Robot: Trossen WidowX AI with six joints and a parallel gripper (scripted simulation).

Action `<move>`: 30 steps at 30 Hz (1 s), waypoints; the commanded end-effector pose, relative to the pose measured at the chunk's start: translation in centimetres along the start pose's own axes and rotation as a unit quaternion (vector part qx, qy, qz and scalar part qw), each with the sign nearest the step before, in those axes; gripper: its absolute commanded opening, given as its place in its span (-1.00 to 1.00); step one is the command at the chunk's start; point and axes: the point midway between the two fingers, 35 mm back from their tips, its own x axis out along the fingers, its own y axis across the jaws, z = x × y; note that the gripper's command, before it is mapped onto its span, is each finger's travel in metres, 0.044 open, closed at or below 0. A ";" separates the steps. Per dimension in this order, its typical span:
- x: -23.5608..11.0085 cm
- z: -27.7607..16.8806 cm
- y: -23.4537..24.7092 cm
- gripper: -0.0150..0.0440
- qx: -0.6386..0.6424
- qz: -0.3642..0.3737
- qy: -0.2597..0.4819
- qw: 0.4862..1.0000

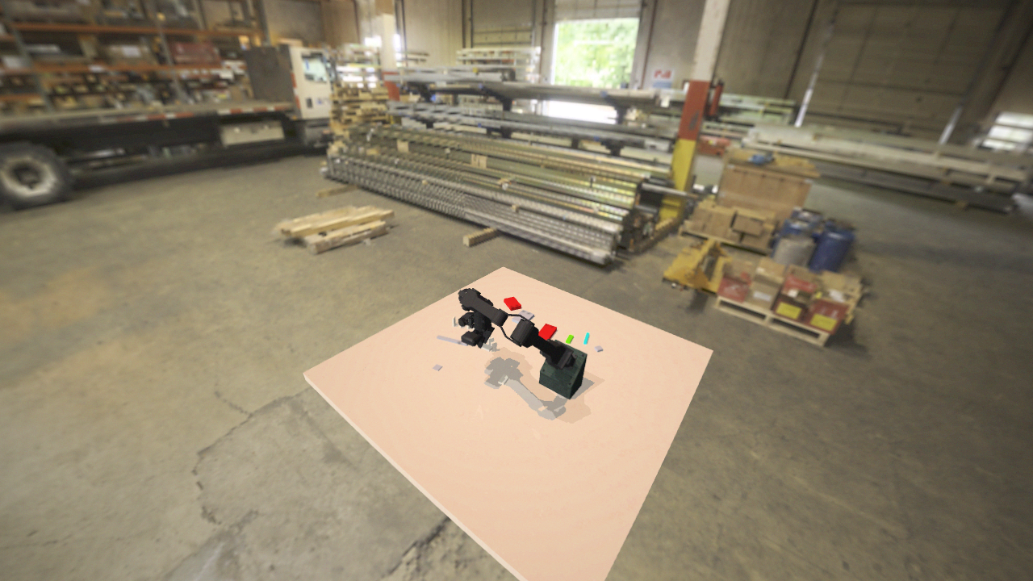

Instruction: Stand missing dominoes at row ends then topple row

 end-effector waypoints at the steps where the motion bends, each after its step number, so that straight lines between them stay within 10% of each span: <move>1: -0.3 2.6 1.5 -0.13 0.017 0.002 -0.002 1.000; 30: 5.4 7.3 -0.6 -0.13 -0.040 -0.141 -0.102 0.984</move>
